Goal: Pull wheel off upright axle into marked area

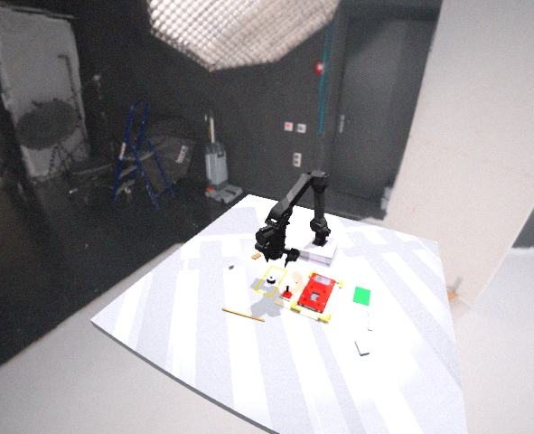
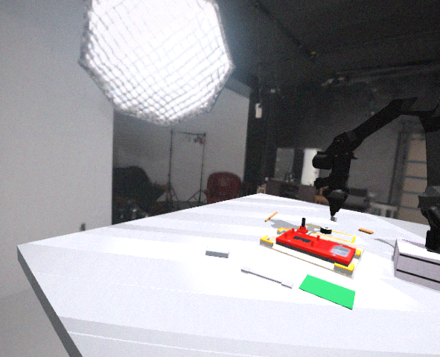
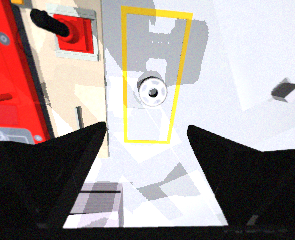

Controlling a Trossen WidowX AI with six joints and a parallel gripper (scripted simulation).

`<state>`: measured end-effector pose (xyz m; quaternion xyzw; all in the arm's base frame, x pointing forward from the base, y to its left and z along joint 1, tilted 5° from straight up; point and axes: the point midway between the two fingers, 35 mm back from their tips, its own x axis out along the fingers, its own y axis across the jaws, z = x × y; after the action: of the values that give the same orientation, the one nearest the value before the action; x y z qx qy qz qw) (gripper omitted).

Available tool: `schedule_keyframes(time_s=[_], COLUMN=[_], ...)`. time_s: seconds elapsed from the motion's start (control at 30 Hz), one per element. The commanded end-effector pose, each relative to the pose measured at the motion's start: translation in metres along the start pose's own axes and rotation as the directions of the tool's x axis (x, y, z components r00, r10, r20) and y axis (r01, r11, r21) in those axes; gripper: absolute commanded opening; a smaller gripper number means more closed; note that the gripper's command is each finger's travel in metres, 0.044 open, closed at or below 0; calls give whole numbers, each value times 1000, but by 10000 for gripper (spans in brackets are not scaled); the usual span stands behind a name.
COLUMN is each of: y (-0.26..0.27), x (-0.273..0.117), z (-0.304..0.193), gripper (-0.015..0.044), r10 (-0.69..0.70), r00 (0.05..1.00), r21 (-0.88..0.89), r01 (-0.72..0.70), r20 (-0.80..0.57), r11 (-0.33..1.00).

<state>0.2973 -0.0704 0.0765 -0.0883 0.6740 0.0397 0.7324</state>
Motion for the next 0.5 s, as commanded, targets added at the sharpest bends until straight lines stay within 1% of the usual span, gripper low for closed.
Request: schedule_keyframes(time_s=[0.0,0.1,0.47], y=[16,26,27], x=[-25,-35,-36], z=[-36,-58,-59], gripper=[440,440,440], r10=[2,5,5], r00=[1000,1000,1000], r21=[2,2,2], r01=[-2,-5,-5], r20=[2,-2,-2], r11=[1000,1000,1000])
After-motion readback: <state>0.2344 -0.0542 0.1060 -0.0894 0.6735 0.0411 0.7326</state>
